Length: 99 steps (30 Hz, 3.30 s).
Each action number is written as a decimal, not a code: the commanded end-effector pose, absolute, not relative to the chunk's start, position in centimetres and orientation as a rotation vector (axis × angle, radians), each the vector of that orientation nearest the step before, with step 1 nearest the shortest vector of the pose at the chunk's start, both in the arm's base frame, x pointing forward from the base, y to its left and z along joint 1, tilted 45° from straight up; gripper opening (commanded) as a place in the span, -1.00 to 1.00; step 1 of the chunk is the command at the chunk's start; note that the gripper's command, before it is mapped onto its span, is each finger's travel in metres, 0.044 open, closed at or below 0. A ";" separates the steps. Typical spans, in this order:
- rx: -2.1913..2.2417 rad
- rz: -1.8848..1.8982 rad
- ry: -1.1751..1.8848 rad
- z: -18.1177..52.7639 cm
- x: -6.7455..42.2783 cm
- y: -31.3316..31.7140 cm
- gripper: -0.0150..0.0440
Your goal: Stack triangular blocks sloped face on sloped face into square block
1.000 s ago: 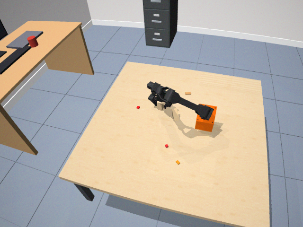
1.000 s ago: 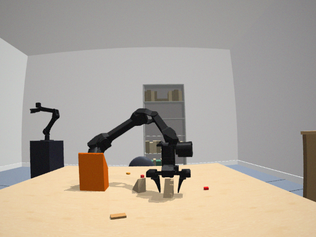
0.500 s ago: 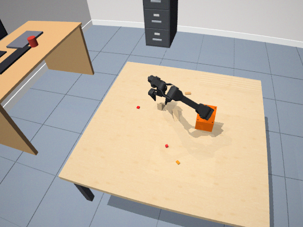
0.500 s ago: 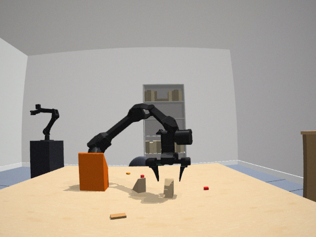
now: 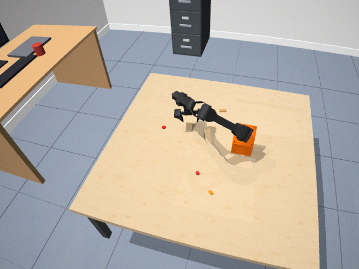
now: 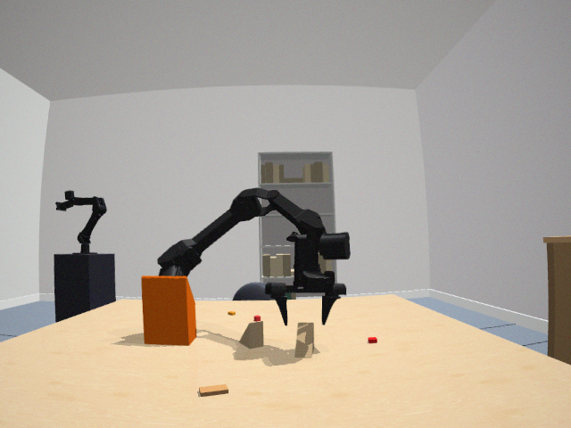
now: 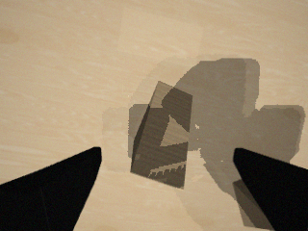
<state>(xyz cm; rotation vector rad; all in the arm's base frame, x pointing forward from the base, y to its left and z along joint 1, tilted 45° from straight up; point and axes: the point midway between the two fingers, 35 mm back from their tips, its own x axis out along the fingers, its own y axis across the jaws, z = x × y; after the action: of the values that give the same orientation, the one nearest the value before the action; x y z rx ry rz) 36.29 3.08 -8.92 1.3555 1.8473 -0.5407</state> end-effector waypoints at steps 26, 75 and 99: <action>-1.249 1.279 1.349 -2.6 36.7 9.8 1.00; -1.249 1.280 1.350 -7.7 36.3 9.4 1.00; -1.249 1.280 1.351 -11.5 35.6 8.9 1.00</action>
<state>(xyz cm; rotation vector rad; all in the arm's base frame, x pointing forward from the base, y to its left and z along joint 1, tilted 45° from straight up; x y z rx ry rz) 36.03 9.11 -10.76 -1.2454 1.3404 1.2710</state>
